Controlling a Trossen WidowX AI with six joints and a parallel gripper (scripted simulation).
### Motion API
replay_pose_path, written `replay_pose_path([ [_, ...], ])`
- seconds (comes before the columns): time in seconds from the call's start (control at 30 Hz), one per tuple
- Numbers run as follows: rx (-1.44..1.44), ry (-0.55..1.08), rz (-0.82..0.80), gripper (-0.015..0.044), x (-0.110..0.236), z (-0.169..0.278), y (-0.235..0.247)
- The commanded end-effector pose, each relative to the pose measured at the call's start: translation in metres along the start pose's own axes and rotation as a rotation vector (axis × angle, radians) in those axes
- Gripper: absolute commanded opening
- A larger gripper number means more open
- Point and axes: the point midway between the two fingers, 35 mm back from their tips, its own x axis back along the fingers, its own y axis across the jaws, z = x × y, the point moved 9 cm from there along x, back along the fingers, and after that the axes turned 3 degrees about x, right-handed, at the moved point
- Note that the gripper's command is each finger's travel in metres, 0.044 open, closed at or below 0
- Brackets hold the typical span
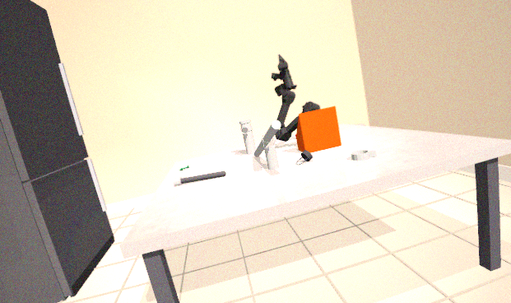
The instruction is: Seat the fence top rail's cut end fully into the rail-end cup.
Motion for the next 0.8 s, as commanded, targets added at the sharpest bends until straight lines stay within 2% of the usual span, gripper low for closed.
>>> replay_pose_path([
  [0.0, 0.011, 0.003, 0.009, 0.0426, -0.001, 0.002, -0.001],
  [0.17, 0.291, 0.066, 0.249, 0.0440, -0.028, 0.040, -0.028],
  [0.37, 0.630, 0.117, 0.609, 0.0440, -0.054, 0.067, -0.088],
  [0.63, 0.902, 0.134, 1.023, 0.0440, -0.062, 0.059, -0.163],
  [0.77, 1.014, 0.085, 1.272, 0.0440, -0.057, 0.036, -0.199],
])
